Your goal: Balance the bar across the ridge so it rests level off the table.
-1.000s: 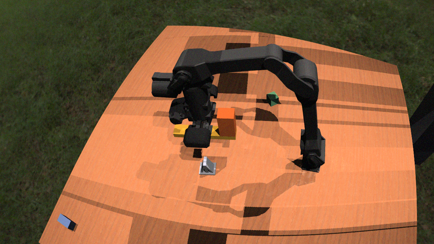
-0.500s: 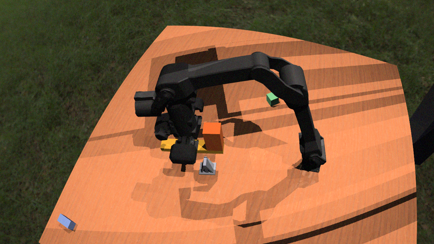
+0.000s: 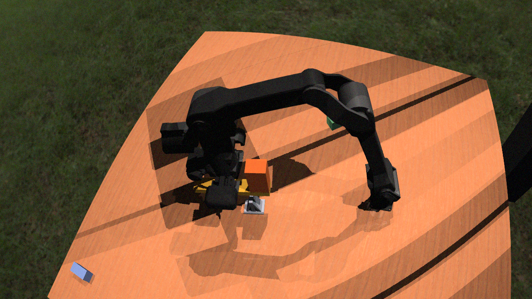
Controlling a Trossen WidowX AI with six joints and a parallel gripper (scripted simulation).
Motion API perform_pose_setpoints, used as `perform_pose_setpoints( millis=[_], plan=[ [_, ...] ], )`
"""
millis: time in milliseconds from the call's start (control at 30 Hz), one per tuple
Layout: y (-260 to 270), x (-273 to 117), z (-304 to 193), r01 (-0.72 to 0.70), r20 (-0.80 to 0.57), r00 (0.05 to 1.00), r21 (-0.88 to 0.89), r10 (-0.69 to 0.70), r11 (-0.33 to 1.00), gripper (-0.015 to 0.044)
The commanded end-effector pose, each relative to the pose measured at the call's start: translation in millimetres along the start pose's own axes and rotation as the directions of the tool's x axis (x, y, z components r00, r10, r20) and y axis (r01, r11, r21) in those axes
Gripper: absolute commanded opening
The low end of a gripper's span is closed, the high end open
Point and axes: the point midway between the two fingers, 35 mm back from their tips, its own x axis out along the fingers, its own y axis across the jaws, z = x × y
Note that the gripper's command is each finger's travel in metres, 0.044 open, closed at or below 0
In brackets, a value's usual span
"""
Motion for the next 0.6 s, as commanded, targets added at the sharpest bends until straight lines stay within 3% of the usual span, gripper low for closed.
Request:
perform_pose_setpoints(
  millis=[0,567],
  plan=[
    [1.0,7.7,-0.5,-0.004,-0.004,1.000,0.003,0.004,1.000,0.0000],
    [0.1,32.8,-2.4,-0.003,-0.004,1.000,0.003,0.003,1.000,0.0000]
  ],
)
